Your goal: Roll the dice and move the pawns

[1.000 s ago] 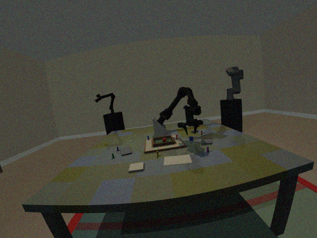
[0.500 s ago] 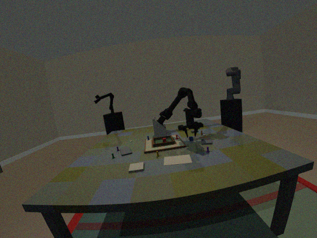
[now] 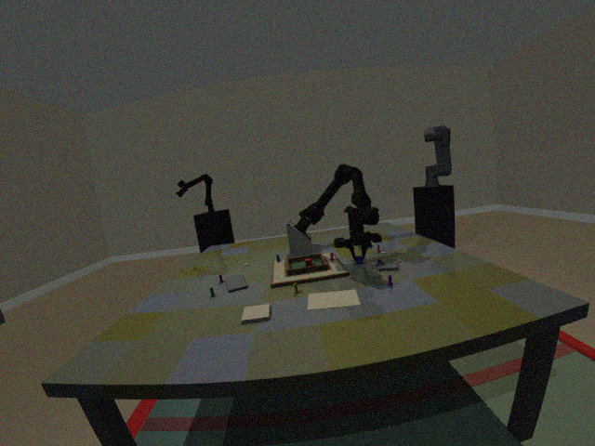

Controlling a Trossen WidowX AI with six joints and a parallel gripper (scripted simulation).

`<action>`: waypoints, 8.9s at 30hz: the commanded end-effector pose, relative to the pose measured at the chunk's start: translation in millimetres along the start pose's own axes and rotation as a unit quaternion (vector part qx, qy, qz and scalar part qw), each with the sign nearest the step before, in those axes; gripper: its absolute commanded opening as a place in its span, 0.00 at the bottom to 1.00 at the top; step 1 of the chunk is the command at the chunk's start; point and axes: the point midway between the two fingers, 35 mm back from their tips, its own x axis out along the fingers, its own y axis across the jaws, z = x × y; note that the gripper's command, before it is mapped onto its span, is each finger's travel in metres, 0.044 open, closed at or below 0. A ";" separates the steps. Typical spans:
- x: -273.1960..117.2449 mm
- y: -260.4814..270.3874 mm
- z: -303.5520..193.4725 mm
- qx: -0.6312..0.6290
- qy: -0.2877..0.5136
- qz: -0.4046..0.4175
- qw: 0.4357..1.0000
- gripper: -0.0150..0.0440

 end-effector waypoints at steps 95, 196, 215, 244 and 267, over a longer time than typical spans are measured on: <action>-71.5 -263.3 -45.9 0.676 -0.085 -0.166 0.713 0.25; -51.7 -110.0 -37.0 0.103 0.000 -0.008 0.995 0.59; -23.7 -110.1 -36.8 0.103 0.000 -0.007 0.995 0.59; -18.4 -110.9 -35.8 0.103 0.000 -0.009 0.995 0.25; -137.6 -113.2 -39.4 0.104 0.001 -0.010 0.995 0.25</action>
